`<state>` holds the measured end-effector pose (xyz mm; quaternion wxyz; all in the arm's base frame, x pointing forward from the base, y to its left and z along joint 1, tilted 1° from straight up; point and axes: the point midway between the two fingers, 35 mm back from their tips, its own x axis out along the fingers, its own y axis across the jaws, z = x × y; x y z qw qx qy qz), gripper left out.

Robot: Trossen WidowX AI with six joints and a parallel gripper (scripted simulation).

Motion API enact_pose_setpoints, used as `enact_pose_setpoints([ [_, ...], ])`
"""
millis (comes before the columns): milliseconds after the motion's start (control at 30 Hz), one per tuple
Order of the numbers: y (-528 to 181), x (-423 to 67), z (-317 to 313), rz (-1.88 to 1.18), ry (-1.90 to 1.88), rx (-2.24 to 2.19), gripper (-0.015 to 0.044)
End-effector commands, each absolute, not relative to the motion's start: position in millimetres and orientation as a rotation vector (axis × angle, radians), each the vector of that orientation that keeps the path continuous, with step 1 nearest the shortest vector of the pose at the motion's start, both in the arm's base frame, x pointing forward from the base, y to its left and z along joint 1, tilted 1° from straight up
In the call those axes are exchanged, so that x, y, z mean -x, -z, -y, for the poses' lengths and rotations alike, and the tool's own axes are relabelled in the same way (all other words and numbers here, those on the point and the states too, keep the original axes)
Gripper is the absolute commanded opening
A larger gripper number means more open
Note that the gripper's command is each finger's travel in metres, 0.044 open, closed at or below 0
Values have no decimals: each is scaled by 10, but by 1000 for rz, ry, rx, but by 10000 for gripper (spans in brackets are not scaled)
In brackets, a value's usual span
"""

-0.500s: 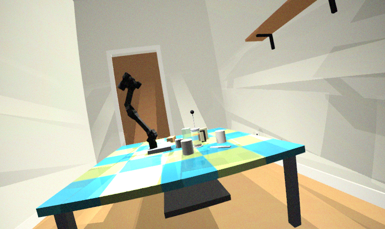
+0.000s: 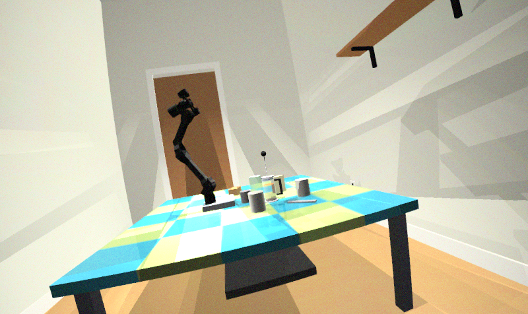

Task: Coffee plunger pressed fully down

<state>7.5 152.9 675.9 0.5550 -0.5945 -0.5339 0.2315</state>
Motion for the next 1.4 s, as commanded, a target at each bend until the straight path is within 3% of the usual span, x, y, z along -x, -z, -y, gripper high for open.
enact_pose_setpoints([
  [0,-6887,-501,-1265,1166,-518,1171,440],
  [367,-6776,-1766,-349,801,-307,580,440],
  [733,-5696,-2786,644,295,21,156,440],
  [967,-4642,-3027,1153,-77,252,-18,440],
  [1200,-3566,-2898,1532,-468,482,-114,440],
  [1367,-3394,-2876,1541,-508,497,-117,440],
])
